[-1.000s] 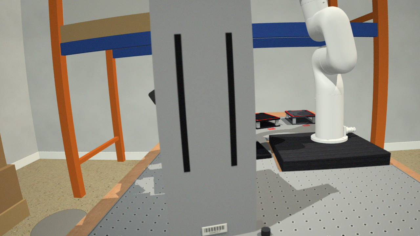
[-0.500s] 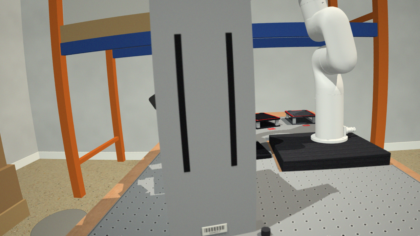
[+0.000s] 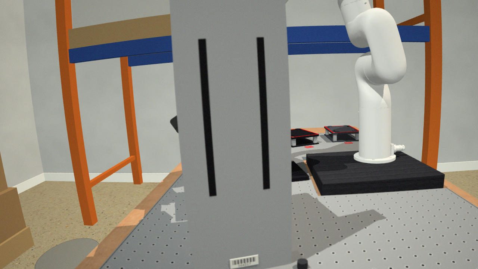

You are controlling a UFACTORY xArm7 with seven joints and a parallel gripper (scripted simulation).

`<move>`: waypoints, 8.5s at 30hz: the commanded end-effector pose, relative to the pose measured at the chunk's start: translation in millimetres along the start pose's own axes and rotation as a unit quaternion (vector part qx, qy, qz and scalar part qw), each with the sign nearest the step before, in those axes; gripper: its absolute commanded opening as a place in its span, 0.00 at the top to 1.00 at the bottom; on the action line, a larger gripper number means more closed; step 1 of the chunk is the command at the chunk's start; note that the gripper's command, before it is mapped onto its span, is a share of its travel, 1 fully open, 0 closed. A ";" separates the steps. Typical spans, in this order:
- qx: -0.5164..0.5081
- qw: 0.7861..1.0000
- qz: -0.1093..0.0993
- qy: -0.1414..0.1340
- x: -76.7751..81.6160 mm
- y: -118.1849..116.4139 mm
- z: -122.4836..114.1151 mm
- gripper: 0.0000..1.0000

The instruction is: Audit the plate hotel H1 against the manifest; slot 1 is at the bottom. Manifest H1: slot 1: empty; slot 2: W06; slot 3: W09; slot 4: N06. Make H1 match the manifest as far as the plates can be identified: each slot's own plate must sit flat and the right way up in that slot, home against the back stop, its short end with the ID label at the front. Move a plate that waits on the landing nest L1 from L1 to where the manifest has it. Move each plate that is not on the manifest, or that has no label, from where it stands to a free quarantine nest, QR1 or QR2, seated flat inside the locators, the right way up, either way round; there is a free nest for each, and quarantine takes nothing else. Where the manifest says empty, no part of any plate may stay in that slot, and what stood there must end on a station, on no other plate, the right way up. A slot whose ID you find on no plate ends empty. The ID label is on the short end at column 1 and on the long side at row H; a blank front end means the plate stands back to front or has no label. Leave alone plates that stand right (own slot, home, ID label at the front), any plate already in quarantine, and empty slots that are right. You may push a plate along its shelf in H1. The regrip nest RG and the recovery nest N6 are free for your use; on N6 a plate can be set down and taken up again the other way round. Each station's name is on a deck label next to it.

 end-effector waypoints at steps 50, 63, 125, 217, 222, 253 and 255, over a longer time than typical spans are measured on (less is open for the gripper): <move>0.000 1.000 -0.002 0.001 -36.2 1.0 0.4 0.00; 0.000 1.000 -0.002 0.001 -40.9 1.0 0.5 0.00; 0.000 1.000 -0.002 0.001 -40.4 1.0 0.5 1.00; 0.000 1.000 -0.002 0.001 6.4 0.9 0.5 1.00; 0.000 1.000 -0.002 0.001 9.7 0.9 0.5 1.00; 0.000 1.000 -0.002 0.001 26.4 0.9 0.4 1.00; 0.000 1.000 -0.002 0.001 33.1 0.9 0.4 1.00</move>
Point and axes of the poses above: the point where the finger pads meet when closed, its own x axis back along the fingers, its own y axis across the jaws, z = x × y, the point moved 9 cm from there along x, back along the fingers, and after that the axes turned 13 degrees about -x, right-handed, at the moved point
